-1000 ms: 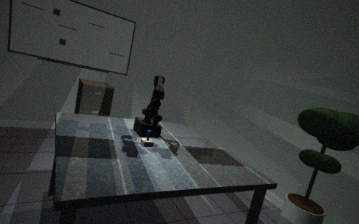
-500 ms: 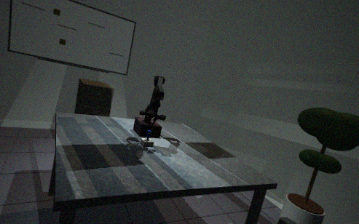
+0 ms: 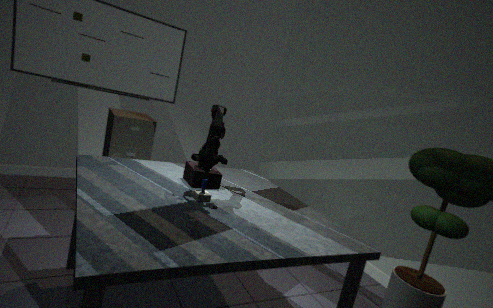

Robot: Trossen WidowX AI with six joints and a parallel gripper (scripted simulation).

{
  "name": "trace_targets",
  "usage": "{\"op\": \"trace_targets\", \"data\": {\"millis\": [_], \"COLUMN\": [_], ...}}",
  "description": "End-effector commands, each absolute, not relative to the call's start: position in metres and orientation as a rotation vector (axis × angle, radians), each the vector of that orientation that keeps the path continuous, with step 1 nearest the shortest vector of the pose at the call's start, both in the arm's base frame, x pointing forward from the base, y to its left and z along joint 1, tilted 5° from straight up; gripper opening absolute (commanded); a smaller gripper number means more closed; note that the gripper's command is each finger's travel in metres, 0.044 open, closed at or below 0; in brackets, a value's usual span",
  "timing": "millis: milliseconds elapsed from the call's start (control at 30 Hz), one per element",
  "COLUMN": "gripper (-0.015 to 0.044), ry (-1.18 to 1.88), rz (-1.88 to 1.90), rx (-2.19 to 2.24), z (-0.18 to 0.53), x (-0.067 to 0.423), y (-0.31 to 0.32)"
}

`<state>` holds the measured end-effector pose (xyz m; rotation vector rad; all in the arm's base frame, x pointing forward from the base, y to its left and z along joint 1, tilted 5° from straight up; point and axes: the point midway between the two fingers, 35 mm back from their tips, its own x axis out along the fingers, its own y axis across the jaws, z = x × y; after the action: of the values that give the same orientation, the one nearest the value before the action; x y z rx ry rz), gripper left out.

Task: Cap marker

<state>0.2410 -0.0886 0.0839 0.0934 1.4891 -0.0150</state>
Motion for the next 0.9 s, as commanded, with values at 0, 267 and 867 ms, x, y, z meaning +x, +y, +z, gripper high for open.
{"op": "trace_targets", "data": {"millis": [0,267,867], "gripper": [0.0,0.0,0.0], "ry": [1.488,1.488,1.488], "rz": [-0.003,-0.003,-0.002], "rx": [0.083,0.083,0.083], "z": [0.082,0.071,0.044], "x": [0.242,0.242,0.245], "y": [-0.088,-0.088,-0.086]}}
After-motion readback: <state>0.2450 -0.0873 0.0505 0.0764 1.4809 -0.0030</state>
